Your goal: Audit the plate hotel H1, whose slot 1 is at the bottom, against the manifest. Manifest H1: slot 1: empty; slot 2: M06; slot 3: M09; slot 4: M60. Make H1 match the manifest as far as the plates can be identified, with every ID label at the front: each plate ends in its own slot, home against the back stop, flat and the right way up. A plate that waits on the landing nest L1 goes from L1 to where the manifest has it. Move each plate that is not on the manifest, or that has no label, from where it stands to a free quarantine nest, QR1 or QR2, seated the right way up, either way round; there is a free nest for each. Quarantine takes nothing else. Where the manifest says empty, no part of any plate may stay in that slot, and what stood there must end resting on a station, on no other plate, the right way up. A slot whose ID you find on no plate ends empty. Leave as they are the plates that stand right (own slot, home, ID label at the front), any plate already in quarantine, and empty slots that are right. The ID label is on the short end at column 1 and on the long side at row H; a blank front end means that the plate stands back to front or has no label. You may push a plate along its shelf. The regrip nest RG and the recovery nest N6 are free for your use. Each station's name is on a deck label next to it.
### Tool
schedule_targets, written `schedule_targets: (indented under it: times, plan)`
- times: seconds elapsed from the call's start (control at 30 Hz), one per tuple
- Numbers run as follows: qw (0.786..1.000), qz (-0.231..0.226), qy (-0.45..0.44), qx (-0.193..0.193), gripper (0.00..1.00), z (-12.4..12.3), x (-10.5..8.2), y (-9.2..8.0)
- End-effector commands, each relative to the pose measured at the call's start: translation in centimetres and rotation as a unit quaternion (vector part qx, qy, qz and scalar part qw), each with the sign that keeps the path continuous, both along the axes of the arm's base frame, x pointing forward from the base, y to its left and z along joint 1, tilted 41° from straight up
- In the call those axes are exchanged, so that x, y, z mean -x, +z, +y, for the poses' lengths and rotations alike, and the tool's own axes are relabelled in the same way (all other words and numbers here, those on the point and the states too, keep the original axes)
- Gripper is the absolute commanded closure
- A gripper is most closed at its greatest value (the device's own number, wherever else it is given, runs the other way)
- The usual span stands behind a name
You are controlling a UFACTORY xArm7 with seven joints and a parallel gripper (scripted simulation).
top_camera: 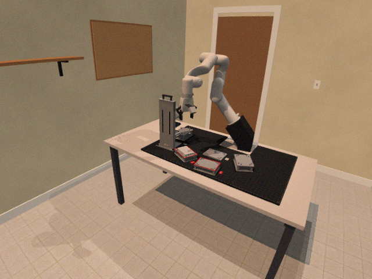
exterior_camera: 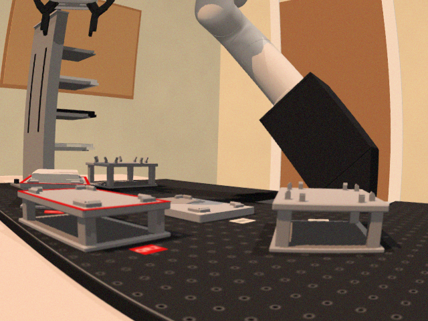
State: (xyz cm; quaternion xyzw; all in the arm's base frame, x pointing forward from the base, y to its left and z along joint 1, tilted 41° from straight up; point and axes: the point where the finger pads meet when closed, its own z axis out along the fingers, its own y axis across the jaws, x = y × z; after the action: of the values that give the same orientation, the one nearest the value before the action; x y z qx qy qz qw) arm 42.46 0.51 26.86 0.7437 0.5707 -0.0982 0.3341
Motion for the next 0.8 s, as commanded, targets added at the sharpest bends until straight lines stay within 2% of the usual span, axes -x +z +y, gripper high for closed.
schedule_targets:
  times: [0.0, 0.77]
  plan:
    - [1.000, -0.002, 0.002, 0.000, 0.00, 0.8, 0.2, 0.9]
    - [1.000, -0.002, 0.002, 0.000, 0.00, 5.0, 1.8, 6.2]
